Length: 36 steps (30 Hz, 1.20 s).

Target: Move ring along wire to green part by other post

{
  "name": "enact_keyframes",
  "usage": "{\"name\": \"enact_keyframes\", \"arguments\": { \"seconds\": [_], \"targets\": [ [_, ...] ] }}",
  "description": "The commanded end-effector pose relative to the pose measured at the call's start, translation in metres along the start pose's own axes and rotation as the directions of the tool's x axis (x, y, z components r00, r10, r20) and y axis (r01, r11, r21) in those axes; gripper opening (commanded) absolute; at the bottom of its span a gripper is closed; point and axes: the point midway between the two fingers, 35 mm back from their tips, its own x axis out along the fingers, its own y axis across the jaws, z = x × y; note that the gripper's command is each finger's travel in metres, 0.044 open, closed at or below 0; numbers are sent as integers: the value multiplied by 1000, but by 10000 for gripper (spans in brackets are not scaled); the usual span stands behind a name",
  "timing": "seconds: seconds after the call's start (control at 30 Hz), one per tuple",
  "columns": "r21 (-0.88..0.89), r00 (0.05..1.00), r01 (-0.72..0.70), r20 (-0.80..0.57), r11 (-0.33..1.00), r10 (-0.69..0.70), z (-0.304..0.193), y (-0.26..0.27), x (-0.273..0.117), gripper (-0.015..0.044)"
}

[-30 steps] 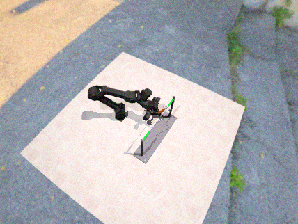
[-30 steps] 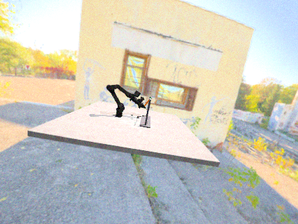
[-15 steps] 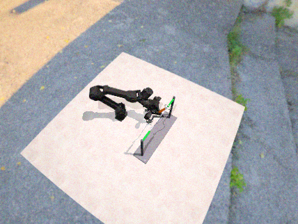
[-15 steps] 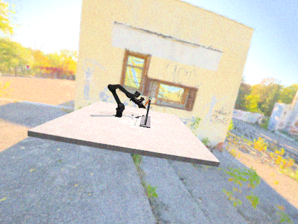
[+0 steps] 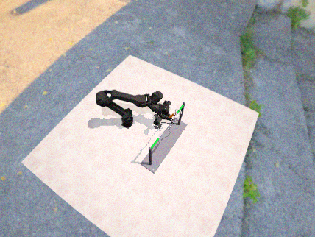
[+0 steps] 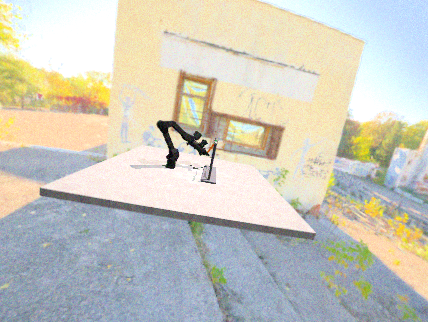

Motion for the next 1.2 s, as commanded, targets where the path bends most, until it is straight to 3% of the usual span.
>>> {"name": "enact_keyframes", "arguments": {
  "seconds": [0.0,1.17],
  "targets": [
    [10,1000,0,8,1000,0,4,5,1,-150],
    [10,1000,-1,9,1000,1,-8,6,7,-150]
  ]
}}
